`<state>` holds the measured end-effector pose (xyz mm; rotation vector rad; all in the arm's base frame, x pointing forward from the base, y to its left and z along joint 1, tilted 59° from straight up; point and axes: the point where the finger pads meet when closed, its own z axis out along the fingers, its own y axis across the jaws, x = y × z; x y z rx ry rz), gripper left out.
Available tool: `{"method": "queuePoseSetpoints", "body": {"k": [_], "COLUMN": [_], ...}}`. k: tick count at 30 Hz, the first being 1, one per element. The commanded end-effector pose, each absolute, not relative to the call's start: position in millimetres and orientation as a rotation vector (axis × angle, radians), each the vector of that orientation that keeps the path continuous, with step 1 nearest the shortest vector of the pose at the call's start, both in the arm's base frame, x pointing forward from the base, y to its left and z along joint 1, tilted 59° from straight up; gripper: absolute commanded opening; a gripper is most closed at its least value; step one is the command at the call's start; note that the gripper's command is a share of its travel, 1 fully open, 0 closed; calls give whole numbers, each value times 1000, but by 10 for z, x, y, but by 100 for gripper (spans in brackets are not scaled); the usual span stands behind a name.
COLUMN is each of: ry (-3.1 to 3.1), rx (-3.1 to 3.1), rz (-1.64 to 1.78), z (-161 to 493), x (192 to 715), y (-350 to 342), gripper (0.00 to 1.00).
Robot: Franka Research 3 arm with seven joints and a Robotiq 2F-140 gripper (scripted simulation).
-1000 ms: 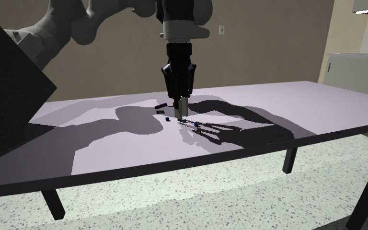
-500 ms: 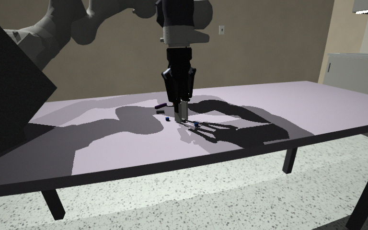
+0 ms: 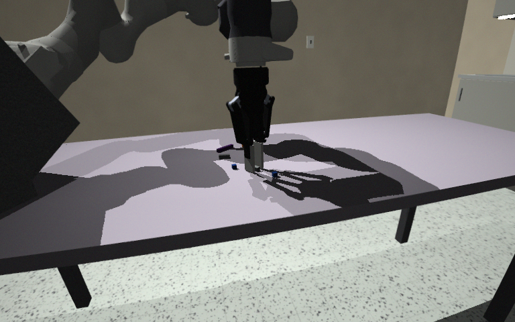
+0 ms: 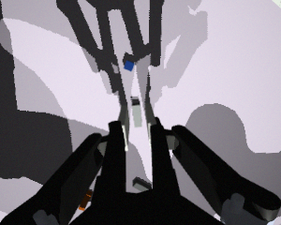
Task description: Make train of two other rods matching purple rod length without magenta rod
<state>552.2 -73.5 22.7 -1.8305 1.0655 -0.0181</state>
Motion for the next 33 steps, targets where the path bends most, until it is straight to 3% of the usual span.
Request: {"method": "queuePoseSetpoints", "body": {"k": [1,25,26,33], "ry": [1061,1061,1061,1061], "rx": [-1834,-1834,-1834,-1834], "rz": [-24,-24,-24,-24], "z": [221,221,221,221], "x": [5535,5535,5535,5535], "y": [-733,-733,-733,-733], "gripper": [15,15,3,3]}}
